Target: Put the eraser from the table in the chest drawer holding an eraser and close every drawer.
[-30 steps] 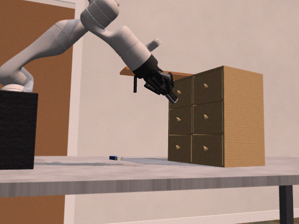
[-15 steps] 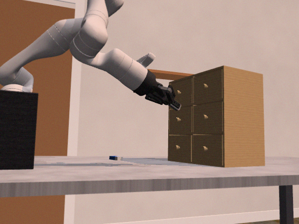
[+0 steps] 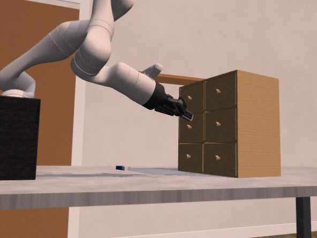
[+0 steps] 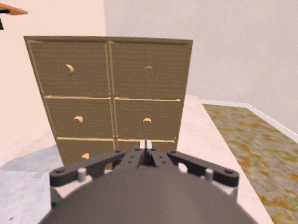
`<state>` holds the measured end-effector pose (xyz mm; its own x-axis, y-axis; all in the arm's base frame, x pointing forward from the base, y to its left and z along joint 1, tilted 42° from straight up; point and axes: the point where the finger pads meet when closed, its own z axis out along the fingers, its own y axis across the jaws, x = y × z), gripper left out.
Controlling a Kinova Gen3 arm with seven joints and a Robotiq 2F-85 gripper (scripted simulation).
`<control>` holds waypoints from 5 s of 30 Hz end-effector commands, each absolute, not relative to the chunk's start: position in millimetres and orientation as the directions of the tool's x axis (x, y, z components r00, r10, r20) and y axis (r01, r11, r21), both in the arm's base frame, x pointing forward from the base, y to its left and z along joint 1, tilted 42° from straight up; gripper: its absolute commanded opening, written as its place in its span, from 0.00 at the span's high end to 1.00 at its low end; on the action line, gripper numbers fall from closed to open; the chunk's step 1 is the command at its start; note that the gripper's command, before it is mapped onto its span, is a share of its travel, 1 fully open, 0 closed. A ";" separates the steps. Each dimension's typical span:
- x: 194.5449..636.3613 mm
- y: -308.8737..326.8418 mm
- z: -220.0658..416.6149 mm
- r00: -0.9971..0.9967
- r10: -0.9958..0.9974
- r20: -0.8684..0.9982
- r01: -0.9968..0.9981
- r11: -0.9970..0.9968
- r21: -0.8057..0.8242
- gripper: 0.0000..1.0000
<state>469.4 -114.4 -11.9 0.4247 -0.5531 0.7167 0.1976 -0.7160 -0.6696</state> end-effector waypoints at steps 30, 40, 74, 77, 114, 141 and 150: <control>475.6 -117.0 -10.3 0.407 -0.554 0.726 0.197 -0.723 -0.662 0.67; 494.2 -108.8 -14.0 0.408 -0.555 0.725 0.196 -0.722 -0.663 0.67; 532.5 -92.0 -21.7 0.409 -0.557 0.723 0.194 -0.721 -0.666 0.67; 532.5 -92.0 -21.7 0.409 -0.557 0.723 0.194 -0.721 -0.666 0.67; 534.0 -92.7 -23.7 0.409 -0.557 0.723 0.194 -0.721 -0.665 0.67; 559.1 -88.7 -20.5 0.408 -0.555 0.725 0.195 -0.722 -0.663 0.67; 567.9 -86.6 -20.7 0.409 -0.556 0.724 0.194 -0.722 -0.664 0.67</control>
<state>563.2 -86.7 -21.4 0.4078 -0.5525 0.7269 0.1994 -0.7230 -0.6614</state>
